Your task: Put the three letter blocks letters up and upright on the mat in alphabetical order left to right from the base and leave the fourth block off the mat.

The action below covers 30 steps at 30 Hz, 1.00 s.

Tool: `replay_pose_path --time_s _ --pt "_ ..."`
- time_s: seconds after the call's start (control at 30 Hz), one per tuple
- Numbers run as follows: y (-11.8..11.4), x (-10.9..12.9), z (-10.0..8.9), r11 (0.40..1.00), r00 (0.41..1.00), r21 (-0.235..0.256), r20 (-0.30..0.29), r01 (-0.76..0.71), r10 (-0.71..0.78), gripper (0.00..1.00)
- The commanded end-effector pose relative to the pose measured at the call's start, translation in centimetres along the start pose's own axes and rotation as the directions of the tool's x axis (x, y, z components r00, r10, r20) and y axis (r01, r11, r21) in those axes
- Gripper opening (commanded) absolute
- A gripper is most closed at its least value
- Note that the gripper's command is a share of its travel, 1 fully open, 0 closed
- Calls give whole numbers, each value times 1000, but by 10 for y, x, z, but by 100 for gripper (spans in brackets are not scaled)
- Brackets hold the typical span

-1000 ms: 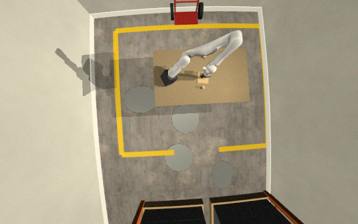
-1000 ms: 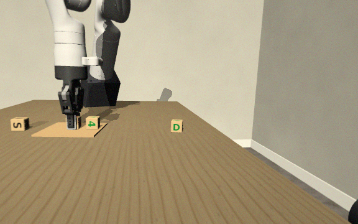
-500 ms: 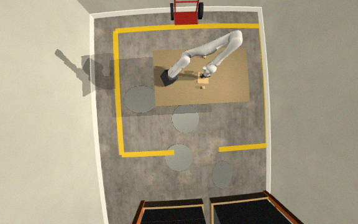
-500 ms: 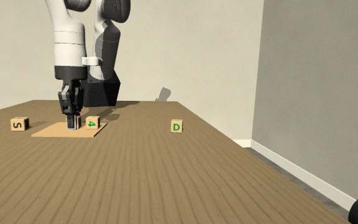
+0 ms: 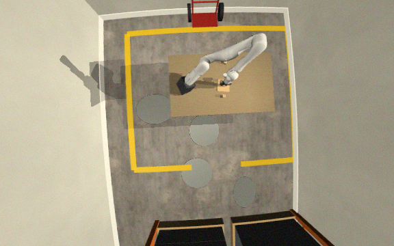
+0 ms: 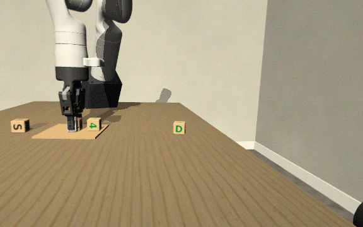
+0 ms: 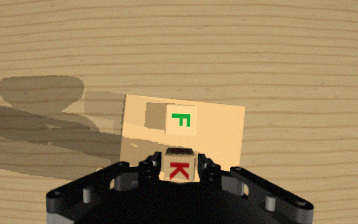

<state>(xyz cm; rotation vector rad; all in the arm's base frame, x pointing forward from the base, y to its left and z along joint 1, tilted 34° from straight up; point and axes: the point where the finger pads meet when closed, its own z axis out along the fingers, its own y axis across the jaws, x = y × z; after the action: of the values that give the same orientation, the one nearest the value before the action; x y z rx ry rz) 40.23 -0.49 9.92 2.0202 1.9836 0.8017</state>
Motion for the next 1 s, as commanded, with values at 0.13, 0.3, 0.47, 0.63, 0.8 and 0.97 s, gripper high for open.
replay_pose_path --time_s 0.13,0.3,0.47,0.63,0.8,0.97 --pt "0 0 0 1000 1000 -1 0 0 0 46" --pt "0 0 0 1000 1000 -1 0 0 0 46" --pt "0 0 -1 1000 1000 -1 0 0 0 46" --pt "0 0 -2 1000 1000 -1 0 0 0 46" --pt "0 0 -5 1000 1000 -1 0 0 0 46" --pt "0 0 -11 1000 1000 -1 0 0 0 46"
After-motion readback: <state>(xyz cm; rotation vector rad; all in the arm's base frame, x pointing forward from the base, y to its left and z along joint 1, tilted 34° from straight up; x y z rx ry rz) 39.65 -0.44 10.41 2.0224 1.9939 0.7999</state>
